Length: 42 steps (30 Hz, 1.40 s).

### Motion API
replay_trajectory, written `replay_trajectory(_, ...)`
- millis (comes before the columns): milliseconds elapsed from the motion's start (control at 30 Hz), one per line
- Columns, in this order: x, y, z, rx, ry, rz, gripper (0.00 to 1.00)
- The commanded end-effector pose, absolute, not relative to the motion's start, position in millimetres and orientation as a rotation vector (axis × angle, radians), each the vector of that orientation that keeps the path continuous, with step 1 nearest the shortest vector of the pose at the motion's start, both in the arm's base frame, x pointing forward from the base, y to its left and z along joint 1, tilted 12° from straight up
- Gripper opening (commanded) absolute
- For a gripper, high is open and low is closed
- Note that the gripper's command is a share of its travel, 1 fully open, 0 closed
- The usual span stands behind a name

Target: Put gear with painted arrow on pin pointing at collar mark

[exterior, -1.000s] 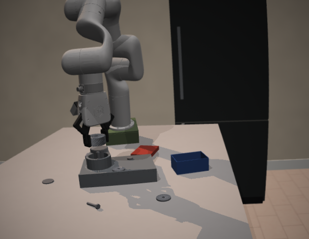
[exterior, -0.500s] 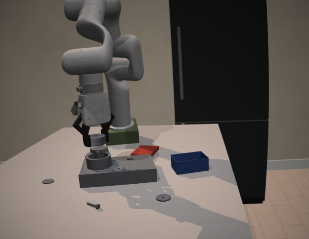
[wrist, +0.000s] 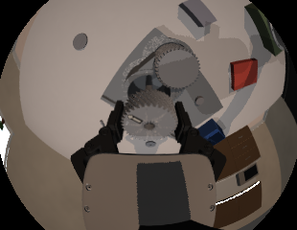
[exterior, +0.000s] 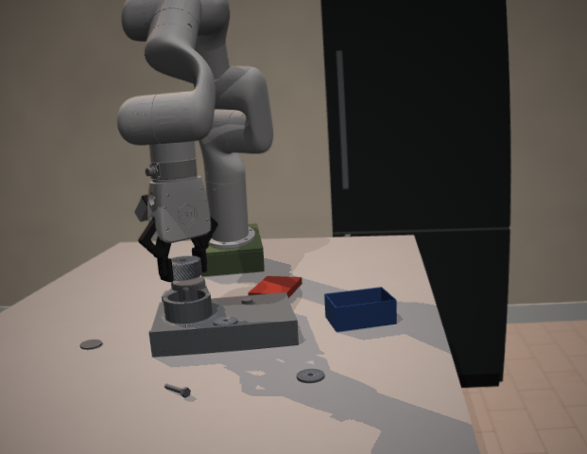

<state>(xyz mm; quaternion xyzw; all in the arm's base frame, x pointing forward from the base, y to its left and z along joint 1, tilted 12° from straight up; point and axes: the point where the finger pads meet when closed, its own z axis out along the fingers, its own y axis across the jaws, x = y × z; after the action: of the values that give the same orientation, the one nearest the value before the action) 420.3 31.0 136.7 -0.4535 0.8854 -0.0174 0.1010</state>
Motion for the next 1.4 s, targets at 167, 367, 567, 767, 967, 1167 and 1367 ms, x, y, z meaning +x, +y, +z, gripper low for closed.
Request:
replay_trajectory(167, 424, 32, 125, -1.338, 2.613, -0.054, 0.00)
replay_trajectory(367, 426, 33, 121, -1.338, 2.613, -0.054, 0.00)
replay_trajectory(567, 426, 33, 120, -1.338, 2.613, -0.054, 0.00)
replay_trajectory(767, 426, 33, 120, -1.338, 2.613, -0.054, 0.00)
replay_trajectory(967, 426, 33, 120, -1.338, 2.613, -0.054, 0.00)
replay_trajectory(1167, 426, 33, 120, -1.338, 2.613, -0.054, 0.00)
replay_trajectory(1367, 426, 33, 120, -1.338, 2.613, -0.054, 0.00)
